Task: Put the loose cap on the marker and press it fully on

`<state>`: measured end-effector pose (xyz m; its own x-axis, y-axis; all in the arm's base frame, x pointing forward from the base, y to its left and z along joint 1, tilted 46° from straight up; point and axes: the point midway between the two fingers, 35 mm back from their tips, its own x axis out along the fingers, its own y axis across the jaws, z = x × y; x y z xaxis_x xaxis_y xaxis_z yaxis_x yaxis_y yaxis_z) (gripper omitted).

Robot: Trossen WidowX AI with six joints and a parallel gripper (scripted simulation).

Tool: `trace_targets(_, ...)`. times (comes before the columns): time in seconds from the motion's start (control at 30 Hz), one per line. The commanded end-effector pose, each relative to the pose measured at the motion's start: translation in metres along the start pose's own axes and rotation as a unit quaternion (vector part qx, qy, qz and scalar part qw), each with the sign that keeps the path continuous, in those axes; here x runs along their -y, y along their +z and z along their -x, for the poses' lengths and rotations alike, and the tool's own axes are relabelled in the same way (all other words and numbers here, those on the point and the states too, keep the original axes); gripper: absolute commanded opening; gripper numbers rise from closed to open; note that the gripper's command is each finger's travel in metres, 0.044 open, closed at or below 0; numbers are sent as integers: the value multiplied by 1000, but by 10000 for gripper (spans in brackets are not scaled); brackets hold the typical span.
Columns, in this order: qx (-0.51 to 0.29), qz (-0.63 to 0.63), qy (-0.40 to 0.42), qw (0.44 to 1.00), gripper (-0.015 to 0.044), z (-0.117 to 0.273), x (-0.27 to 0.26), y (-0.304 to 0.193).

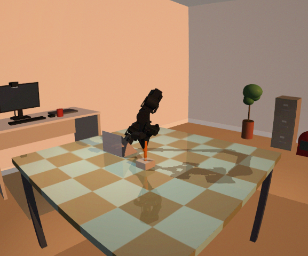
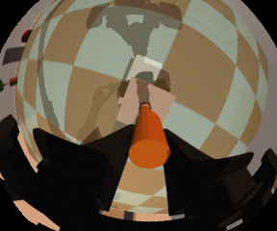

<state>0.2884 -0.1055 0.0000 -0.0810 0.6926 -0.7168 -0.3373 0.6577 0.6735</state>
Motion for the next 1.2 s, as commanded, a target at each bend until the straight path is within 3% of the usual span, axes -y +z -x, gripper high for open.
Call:
trace_targets(0.0,-2,0,7,1000,0,-14,-2,1)
trace_targets(0.93,-2,1,8,1000,0,-31,-3,0)
trace_targets(1.17,-3,2,7,1000,184,-31,-3,0)
